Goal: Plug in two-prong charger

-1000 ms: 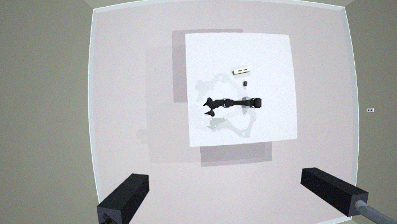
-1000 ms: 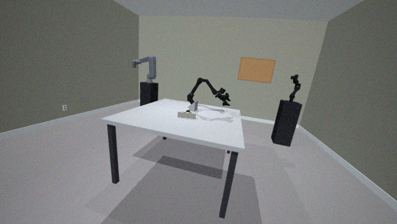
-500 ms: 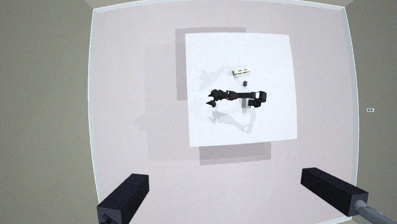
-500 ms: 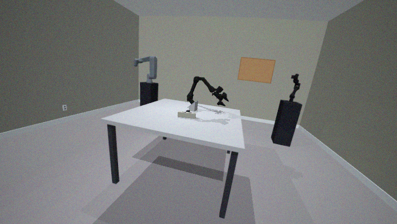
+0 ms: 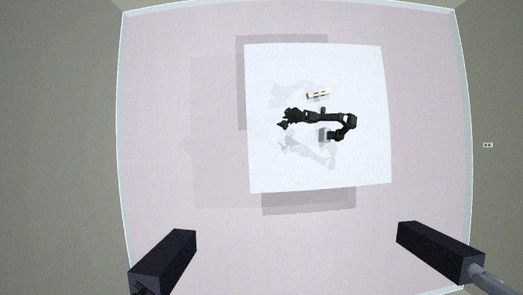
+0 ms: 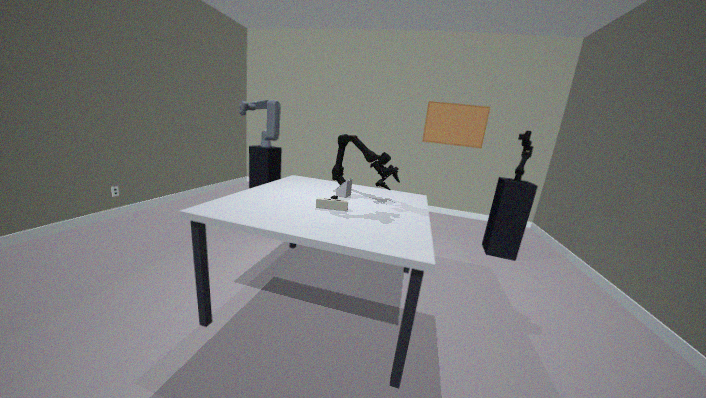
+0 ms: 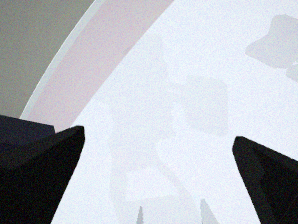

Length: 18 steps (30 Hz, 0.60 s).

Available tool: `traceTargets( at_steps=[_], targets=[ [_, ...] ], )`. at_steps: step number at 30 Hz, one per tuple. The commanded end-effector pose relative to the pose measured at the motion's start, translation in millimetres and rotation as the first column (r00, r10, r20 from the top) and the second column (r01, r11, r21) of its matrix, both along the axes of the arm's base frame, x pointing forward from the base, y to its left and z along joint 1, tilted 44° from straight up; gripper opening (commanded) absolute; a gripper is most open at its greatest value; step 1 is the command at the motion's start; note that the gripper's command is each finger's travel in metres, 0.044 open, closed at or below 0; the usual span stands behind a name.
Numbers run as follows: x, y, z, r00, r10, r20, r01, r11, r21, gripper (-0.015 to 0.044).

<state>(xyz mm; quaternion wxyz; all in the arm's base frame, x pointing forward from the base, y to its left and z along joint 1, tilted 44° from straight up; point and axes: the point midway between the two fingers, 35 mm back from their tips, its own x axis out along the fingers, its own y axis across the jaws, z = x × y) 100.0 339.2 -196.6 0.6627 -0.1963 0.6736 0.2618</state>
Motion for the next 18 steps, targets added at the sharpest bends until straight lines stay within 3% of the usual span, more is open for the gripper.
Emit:
traceTargets(
  at_steps=[1,18],
  targets=[
    [17,-14,8,0.998,-0.058,0.024,0.059,0.997,-0.044,0.044],
    [82,-96,51,0.947,-0.285,0.147,0.314,0.916,-0.249,0.044]
  ],
)
